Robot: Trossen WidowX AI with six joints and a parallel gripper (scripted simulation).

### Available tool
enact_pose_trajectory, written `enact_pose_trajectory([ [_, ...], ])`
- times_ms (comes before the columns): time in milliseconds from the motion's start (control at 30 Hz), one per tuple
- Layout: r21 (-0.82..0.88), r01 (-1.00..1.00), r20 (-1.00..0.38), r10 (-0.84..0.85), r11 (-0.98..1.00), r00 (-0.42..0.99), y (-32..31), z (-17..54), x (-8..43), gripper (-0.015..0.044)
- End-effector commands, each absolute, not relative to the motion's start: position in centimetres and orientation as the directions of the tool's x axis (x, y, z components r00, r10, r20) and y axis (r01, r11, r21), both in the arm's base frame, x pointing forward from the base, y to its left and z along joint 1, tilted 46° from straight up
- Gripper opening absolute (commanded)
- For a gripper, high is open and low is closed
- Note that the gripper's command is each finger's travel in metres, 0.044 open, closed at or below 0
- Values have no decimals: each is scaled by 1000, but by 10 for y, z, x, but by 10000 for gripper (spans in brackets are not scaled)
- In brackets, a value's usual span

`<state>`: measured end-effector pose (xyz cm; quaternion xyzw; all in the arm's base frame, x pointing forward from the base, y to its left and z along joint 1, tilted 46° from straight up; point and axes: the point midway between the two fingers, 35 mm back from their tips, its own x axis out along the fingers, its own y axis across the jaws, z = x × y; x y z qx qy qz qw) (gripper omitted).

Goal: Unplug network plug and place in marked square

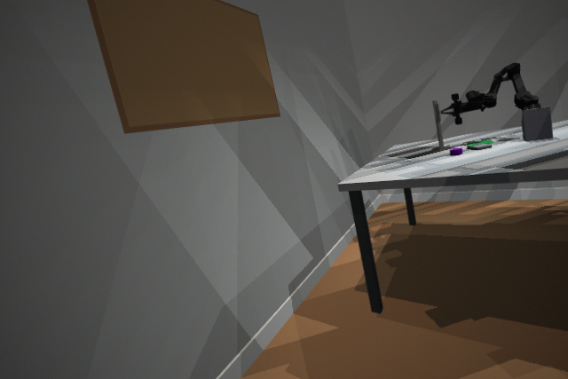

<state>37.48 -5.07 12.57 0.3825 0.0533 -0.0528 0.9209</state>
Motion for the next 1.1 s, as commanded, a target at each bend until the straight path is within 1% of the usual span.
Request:
enact_pose_trajectory([
  [0, 700, 138, -142, -54, 700, 988, -50, 125, 370, 0],
  [1067, 700, 139, -143, -54, 700, 988, -44, 123, 351, 0],
])
